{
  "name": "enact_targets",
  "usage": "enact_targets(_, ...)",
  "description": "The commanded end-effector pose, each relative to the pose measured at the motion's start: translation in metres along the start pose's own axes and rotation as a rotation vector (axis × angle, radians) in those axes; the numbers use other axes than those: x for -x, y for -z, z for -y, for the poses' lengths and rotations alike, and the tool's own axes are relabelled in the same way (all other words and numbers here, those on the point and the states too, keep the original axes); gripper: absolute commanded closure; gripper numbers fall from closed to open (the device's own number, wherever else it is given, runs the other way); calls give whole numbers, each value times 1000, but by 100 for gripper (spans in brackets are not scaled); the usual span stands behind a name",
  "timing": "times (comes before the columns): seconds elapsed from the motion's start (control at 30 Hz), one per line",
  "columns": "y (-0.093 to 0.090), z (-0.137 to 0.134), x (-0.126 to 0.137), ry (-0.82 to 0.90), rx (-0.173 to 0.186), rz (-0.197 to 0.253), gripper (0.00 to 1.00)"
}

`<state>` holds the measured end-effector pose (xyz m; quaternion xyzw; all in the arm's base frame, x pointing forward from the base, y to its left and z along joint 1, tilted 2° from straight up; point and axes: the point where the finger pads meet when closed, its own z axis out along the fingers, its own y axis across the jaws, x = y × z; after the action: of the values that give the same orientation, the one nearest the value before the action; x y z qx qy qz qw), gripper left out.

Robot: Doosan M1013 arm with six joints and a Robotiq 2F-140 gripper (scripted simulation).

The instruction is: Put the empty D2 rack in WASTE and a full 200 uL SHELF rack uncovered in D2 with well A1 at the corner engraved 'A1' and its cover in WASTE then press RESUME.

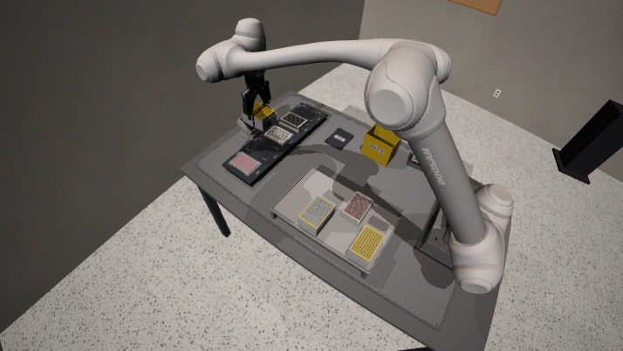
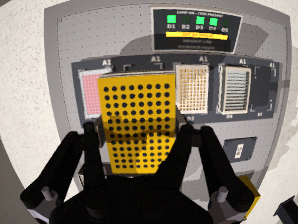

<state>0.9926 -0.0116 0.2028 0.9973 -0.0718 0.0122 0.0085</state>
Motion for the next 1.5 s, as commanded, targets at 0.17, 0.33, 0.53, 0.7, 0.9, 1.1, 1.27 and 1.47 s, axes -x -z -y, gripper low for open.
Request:
enact_targets(0.17, 13, 0, 0, 0, 0, 0, 100)
enact_targets(0.33, 18, 0, 0, 0, 0, 0, 100)
enact_targets(0.53, 28, 0, 0, 0, 0, 0, 100)
enact_targets(0.7, 34, 0, 0, 0, 0, 0, 100)
enact_targets(0.9, 34, 0, 0, 0, 0, 0, 100)
enact_targets(1.1, 34, 0, 10, 0, 0, 0, 100)
enact_targets(1.27, 34, 0, 35, 0, 0, 0, 100)
enact_targets(1.47, 34, 0, 55, 0, 0, 0, 100)
